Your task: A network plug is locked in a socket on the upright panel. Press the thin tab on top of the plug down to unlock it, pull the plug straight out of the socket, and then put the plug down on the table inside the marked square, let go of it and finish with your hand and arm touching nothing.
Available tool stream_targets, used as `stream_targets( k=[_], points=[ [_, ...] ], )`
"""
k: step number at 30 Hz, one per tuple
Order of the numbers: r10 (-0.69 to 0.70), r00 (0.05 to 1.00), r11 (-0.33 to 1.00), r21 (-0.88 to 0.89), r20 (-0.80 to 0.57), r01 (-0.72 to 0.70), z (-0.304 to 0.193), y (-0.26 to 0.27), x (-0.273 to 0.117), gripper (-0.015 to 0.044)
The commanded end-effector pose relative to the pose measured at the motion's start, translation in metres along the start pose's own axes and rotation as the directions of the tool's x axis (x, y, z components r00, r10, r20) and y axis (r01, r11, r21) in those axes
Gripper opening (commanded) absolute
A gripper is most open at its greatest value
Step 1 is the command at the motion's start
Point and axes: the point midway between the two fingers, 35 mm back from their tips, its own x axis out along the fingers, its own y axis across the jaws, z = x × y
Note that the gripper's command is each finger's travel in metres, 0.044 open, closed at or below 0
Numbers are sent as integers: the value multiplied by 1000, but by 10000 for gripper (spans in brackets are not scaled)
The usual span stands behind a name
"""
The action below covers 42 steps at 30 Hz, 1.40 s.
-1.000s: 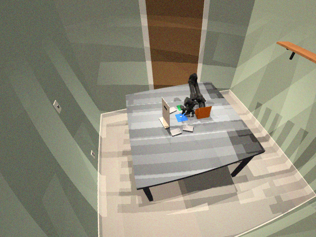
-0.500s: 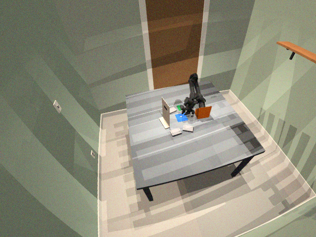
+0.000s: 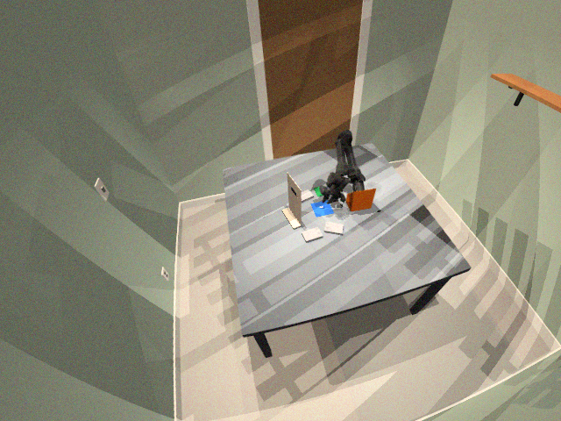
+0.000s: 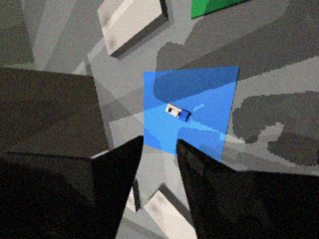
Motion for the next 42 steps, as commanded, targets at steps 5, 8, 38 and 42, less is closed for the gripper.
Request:
stream_targets(
  k=[5,8,38,42],
  points=[
    [9,1000,1000,14,1,-9,-1,8,-6,156],
    [9,1000,1000,14,1,-9,-1,9,-8,156],
    [10,1000,1000,13,5,-10,0,21,-30,156],
    [11,1000,1000,13,6,-11,1,23,-34,156]
  ],
)
